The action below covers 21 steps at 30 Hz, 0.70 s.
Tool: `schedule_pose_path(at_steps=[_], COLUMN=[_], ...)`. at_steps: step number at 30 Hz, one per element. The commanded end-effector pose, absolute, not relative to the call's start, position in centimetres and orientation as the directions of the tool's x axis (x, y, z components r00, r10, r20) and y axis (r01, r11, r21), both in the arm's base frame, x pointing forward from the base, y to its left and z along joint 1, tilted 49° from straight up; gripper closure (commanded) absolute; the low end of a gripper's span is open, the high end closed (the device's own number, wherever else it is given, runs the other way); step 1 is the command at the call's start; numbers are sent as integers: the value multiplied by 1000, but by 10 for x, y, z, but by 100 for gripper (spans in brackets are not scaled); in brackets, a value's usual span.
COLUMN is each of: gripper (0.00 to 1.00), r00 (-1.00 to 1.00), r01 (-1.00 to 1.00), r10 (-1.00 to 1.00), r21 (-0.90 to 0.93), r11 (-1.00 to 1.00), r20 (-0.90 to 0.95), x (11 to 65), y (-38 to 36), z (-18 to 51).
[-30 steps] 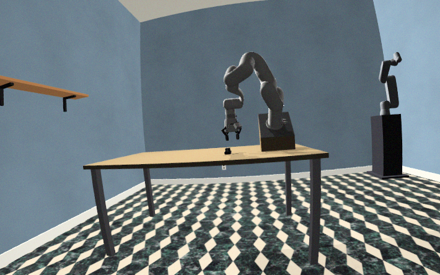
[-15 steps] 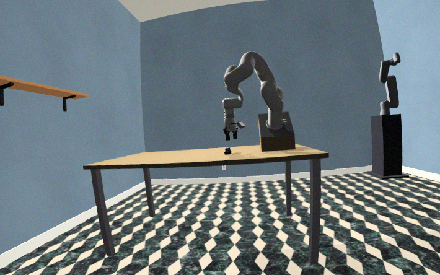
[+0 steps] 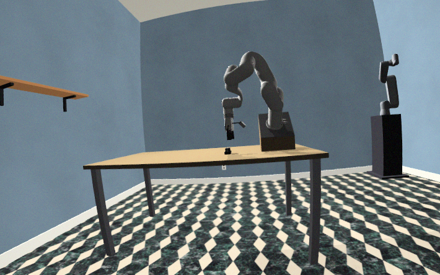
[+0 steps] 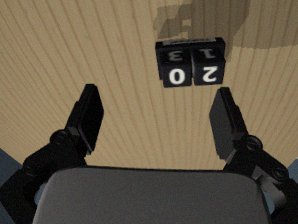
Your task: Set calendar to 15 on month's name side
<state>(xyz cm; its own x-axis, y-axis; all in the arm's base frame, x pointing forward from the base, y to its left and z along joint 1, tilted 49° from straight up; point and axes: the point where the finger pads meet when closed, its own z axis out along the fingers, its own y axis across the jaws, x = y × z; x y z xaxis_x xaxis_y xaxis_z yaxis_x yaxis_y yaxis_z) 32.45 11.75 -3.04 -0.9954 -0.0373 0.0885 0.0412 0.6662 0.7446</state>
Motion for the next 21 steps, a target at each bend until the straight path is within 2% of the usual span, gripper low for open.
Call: schedule_pose_path(at_steps=[1,4,6,18,21], gripper=[0,0,0,0,0], r00=[-988,-987,-964,-831,-826], r01=[-132,-140,-255,-551,-559], r10=[-144,-149,-224,-413,-418], r21=[751,751,739,653,649], r11=[647,646,624,519,515], r20=[-50,-56,-144,-373,-379], x=[328,328,330,334,334], y=[117,117,118,119,119], z=[-28,-28,-27,-23,-23])
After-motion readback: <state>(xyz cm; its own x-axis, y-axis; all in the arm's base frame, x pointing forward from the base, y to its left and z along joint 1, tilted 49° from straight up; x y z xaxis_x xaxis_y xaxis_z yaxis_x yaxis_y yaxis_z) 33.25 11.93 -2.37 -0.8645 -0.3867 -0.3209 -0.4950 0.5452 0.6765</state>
